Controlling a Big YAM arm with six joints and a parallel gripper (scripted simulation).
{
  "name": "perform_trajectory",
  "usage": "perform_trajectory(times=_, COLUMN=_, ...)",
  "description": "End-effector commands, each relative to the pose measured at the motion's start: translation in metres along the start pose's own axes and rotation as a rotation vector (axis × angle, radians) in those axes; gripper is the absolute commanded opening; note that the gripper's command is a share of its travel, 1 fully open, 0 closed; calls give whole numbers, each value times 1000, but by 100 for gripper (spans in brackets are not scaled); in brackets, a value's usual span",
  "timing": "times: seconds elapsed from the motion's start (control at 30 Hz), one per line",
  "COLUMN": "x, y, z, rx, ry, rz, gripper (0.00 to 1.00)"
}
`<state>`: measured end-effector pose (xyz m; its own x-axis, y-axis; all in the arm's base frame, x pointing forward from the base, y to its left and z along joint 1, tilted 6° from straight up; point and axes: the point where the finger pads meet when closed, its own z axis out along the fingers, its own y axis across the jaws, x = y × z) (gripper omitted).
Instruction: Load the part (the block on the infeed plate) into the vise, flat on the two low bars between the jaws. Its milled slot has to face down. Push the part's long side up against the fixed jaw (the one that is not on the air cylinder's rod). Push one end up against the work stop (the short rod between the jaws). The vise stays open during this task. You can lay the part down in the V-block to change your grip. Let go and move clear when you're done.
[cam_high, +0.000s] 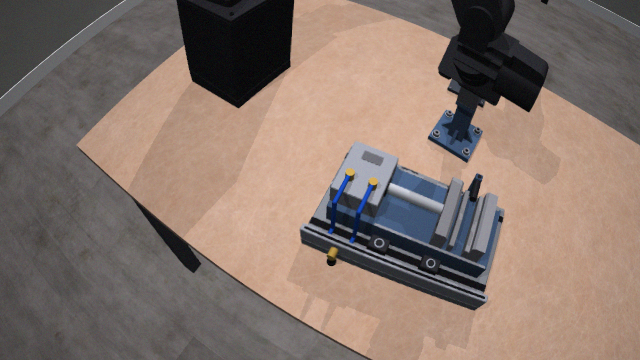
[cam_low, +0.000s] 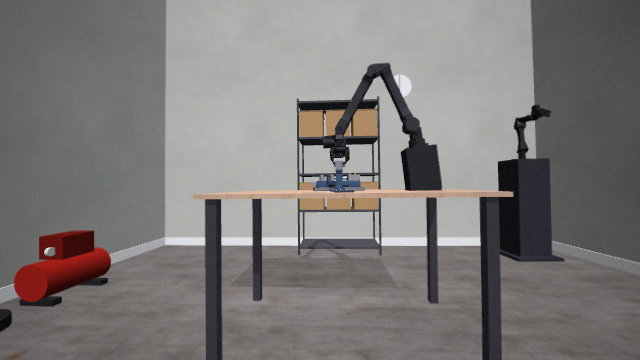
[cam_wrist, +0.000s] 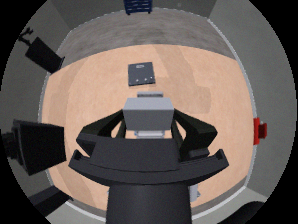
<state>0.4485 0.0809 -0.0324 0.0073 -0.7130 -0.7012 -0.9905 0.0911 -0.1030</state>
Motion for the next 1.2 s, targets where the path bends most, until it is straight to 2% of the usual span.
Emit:
perform_trajectory(times=0.0, x=-4, y=-16, z=-10, rx=30, ry=-3, rz=-23, gripper=0)
perform_trajectory(times=0.4, x=-8, y=-12, z=-14, rx=32, ry=-3, rz=-25, gripper=0)
perform_trajectory(times=0.53, x=-9, y=-6, z=-14, rx=22, ry=-3, rz=-15, gripper=0)
perform_trajectory(times=1.17, x=-16, y=-6, z=-22, rx=22, ry=-3, rz=-15, gripper=0)
